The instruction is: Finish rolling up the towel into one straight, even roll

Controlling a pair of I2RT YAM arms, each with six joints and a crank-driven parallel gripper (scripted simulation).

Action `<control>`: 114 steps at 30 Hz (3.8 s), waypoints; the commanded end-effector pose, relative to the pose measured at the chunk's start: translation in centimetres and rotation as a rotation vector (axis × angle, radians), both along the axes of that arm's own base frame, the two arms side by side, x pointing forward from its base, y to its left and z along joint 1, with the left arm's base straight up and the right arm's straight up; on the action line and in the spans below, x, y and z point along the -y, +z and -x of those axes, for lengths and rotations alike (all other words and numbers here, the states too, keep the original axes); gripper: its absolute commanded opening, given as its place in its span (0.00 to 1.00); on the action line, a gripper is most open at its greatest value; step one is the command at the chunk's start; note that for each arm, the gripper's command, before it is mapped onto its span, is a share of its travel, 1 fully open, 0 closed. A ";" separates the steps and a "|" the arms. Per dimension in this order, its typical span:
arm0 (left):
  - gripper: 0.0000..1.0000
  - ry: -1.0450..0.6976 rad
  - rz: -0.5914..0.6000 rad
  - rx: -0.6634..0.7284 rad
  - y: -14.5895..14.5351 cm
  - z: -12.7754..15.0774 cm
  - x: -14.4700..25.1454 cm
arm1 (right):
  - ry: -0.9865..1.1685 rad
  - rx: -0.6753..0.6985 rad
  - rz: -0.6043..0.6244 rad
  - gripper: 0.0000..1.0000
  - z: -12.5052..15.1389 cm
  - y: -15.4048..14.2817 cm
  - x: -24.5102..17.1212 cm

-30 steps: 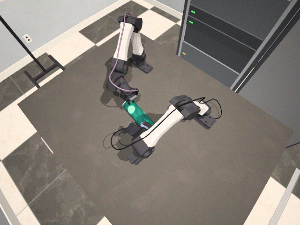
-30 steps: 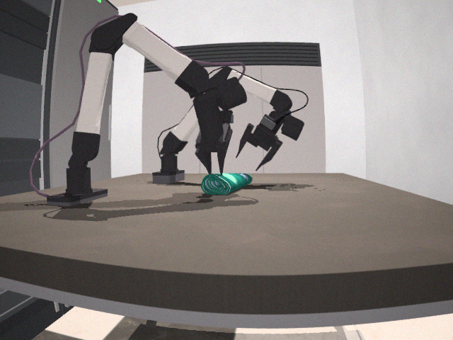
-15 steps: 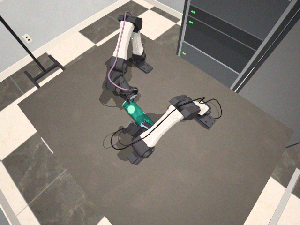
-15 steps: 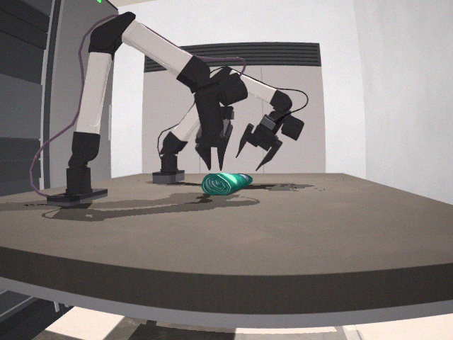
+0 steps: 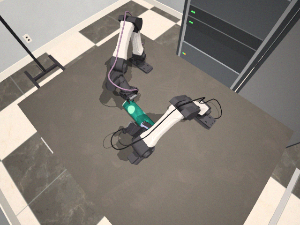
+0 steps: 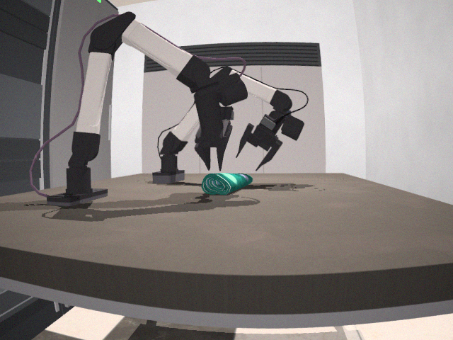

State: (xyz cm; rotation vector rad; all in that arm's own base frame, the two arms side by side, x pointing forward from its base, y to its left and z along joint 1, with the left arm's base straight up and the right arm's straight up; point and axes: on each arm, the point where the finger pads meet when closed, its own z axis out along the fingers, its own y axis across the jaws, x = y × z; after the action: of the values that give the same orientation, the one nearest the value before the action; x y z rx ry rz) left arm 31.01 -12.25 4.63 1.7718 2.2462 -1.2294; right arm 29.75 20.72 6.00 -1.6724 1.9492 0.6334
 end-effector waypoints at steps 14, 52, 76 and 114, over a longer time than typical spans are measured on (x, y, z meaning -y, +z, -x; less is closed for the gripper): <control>0.85 -0.115 0.018 -0.158 0.8 0.0 -0.3 | 0.006 0.032 -0.005 0.32 -0.3 0.9 -0.4; 0.85 -0.115 0.018 -0.158 0.8 0.0 -0.3 | 0.006 0.032 -0.005 0.32 -0.3 -0.1 -0.4; 0.85 -0.115 0.018 -0.158 0.8 0.0 -0.3 | 0.006 0.032 -0.005 0.67 -0.3 2.0 -0.4; 0.85 -0.105 -0.019 -0.024 2.3 2.3 -1.6 | 0.012 0.085 0.035 0.85 1.6 8.5 5.2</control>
State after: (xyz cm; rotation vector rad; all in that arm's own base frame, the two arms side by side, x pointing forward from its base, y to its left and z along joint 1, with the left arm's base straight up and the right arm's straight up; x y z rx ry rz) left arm 29.57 -11.59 5.38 1.8099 2.2475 -1.2118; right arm 29.05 16.27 13.78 -1.6824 1.9179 0.5717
